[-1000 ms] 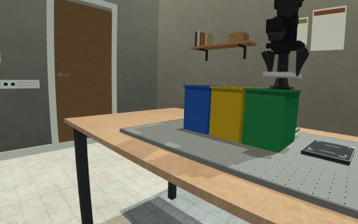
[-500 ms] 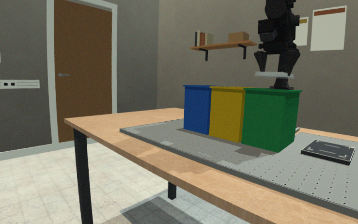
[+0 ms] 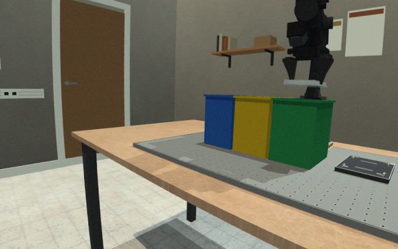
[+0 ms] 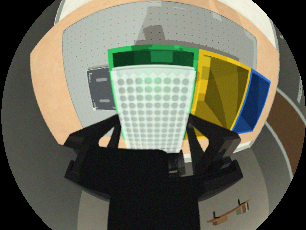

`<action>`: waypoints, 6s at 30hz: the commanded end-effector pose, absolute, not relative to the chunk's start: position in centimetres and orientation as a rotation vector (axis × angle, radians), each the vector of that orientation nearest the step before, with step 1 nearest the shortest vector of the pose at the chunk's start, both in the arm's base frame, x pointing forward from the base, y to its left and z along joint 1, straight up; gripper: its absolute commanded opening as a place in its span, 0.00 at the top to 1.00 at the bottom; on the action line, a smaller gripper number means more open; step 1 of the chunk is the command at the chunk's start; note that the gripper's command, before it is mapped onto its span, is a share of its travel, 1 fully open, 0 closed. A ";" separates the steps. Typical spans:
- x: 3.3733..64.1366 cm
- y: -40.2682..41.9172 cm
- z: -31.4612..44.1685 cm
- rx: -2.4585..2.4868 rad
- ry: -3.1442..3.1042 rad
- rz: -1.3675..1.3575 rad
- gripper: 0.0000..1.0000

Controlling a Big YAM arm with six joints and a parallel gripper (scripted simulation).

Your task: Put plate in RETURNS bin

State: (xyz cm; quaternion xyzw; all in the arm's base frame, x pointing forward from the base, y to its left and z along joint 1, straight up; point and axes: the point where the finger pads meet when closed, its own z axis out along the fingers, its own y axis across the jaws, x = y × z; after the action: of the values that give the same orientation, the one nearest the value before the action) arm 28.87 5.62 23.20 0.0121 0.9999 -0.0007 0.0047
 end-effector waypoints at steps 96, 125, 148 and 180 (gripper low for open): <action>29.2 5.7 19.8 0.030 3.135 -0.002 1.00; 29.6 5.8 20.2 0.030 3.124 0.001 1.00; 29.8 5.9 20.5 0.030 3.117 0.004 1.00; 30.0 5.9 20.8 0.030 3.111 0.006 1.00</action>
State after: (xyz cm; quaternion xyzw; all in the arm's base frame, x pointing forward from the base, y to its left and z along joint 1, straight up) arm 28.79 5.61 20.27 0.0121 0.9999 -0.0010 0.0033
